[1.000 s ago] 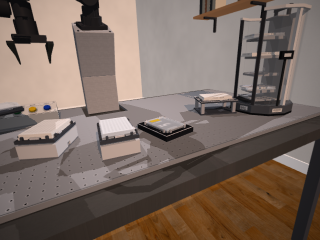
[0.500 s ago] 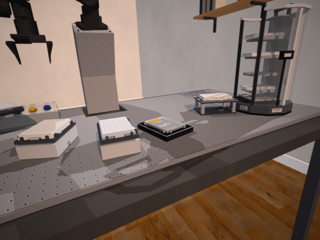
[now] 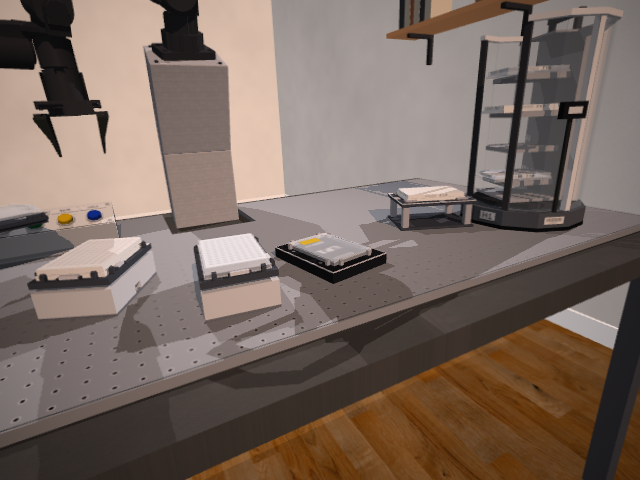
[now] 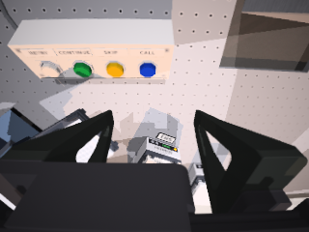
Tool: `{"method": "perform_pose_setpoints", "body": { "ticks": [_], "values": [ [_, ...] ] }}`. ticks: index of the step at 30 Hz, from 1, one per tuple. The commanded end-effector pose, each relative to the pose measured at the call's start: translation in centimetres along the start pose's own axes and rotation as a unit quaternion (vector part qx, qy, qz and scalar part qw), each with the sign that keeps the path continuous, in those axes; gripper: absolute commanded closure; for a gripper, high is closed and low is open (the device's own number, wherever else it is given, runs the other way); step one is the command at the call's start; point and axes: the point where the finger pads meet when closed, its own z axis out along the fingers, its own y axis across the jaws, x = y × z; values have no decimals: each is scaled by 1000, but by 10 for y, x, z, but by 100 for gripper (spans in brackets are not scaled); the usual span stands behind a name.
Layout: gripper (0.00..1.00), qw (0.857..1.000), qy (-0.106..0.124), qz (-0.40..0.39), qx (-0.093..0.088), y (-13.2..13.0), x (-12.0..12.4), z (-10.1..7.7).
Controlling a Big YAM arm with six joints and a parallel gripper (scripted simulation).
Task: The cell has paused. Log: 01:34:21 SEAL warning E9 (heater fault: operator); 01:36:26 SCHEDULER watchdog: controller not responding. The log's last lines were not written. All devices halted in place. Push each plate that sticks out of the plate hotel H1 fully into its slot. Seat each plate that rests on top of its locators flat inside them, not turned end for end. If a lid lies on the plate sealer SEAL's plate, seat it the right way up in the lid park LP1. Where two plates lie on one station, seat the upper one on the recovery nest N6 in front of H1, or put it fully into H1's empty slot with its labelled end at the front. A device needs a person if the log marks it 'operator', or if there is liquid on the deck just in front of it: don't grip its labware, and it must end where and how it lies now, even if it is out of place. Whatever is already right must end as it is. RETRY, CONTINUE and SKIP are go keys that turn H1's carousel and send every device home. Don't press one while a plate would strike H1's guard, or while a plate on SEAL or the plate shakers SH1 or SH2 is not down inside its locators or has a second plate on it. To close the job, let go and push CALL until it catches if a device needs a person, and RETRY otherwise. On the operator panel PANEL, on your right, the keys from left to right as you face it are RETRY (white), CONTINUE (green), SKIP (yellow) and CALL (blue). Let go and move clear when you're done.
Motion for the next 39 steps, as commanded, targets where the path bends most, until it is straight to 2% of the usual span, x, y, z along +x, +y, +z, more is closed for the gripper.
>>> {"method": "perform_pose_setpoints", "body": {
  "ticks": [1,2,12,15,16,19,20,21,34,36,39],
  "values": [
    [24,1000,3,7,-11,9,4,12],
    [24,1000,3,7,-11,9,4,12],
    [44,1000,3,7,-10,9,4,62],
    [50,1000,2,19,-13,9,-2,58],
    [52,1000,7,16,-25,18,2,52],
    [54,1000,8,13,-26,20,4,53],
    [56,1000,7,5,-20,16,9,56],
    [58,1000,3,9,-10,8,1,57],
    [84,1000,3,9,-10,7,1,57],
    [84,1000,3,9,-10,7,1,57],
    [90,1000,3,9,-10,6,1,57]
  ]
}}
